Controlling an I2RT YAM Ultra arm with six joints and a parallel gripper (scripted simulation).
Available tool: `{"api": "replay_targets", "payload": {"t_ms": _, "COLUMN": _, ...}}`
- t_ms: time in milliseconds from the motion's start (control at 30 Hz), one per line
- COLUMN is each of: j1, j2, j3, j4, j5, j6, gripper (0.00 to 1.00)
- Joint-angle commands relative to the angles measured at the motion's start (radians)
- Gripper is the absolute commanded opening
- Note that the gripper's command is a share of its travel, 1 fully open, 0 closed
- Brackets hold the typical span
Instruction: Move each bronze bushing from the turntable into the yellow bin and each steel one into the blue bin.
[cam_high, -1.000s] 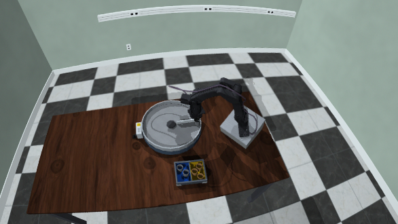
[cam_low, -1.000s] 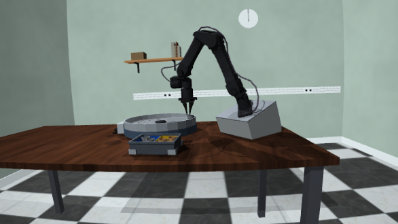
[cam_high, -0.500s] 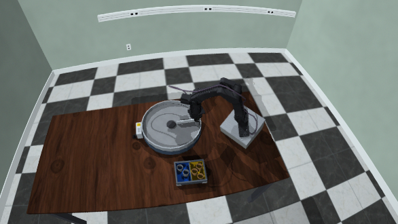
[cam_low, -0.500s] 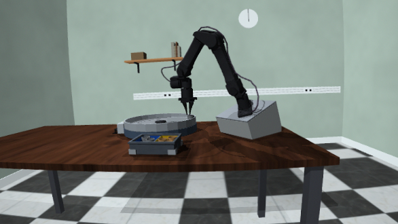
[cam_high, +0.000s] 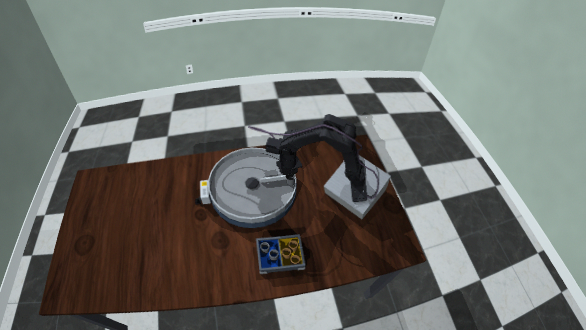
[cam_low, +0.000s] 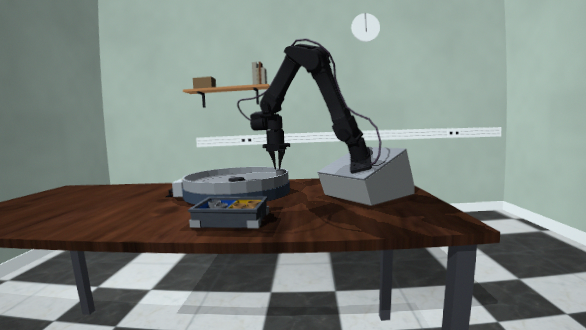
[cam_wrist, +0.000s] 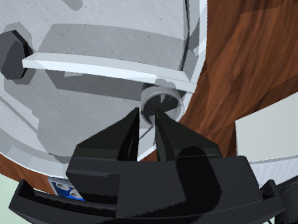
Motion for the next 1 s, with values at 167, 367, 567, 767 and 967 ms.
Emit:
{"api": "replay_targets", "payload": {"t_ms": 167, "j1": -0.015, "j2": -0.031, "j3": 0.017, "j4": 0.001, "j5": 0.009, "j6": 0.001, "gripper": 0.14}}
{"api": "replay_targets", "payload": {"t_ms": 367, "j1": -0.010, "j2": -0.031, "j3": 0.029, "j4": -0.014, "j5": 0.009, "j6": 0.006, "gripper": 0.14}}
{"api": "replay_targets", "payload": {"t_ms": 567, "j1": -0.010, "j2": -0.031, "j3": 0.029, "j4": -0.014, "j5": 0.009, "j6": 0.006, "gripper": 0.14}}
{"api": "replay_targets", "payload": {"t_ms": 767, "j1": -0.010, "j2": -0.031, "j3": 0.029, "j4": -0.014, "j5": 0.009, "j6": 0.006, "gripper": 0.14}}
{"api": "replay_targets", "payload": {"t_ms": 967, "j1": -0.010, "j2": -0.031, "j3": 0.029, "j4": -0.014, "j5": 0.009, "j6": 0.006, "gripper": 0.14}}
